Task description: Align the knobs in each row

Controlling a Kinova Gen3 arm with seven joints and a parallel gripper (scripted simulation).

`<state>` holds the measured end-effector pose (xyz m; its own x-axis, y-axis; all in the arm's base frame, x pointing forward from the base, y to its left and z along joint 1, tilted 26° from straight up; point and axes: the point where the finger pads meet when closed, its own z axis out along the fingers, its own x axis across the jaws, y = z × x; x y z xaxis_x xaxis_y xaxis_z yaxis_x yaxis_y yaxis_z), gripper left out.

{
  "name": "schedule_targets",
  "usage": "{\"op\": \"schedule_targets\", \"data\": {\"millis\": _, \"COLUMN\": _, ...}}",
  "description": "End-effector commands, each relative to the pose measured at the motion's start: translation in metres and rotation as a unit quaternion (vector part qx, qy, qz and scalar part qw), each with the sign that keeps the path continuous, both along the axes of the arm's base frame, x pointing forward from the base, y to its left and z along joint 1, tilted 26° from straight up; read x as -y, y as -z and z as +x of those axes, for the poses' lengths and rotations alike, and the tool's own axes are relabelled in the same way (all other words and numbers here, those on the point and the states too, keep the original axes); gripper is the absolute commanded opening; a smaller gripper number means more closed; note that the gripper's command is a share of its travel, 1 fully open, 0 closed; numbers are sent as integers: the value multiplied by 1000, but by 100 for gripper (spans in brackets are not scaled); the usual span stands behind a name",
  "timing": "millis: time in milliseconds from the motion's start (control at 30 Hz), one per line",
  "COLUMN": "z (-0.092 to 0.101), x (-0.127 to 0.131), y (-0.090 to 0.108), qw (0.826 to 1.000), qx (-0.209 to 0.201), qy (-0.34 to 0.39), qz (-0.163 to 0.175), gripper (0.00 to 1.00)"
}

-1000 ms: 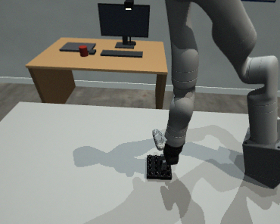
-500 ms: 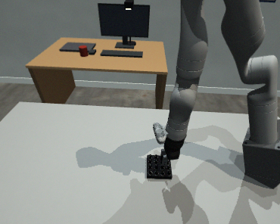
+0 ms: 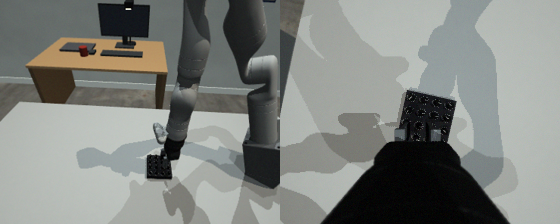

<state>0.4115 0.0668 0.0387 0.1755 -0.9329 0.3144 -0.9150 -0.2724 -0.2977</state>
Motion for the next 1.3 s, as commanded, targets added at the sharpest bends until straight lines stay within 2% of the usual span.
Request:
{"op": "schedule_targets", "data": {"millis": 0, "z": 0, "x": -1, "y": 0, "qw": 1000, "qx": 0, "qy": 0, "qz": 0, "gripper": 100}}
{"op": "schedule_targets", "data": {"millis": 600, "z": -3, "x": -2, "y": -7, "qw": 1000, "qx": 0, "qy": 0, "qz": 0, "gripper": 100}}
{"op": "schedule_targets", "data": {"millis": 1267, "z": -16, "x": -11, "y": -39, "qw": 1000, "qx": 0, "qy": 0, "qz": 0, "gripper": 100}}
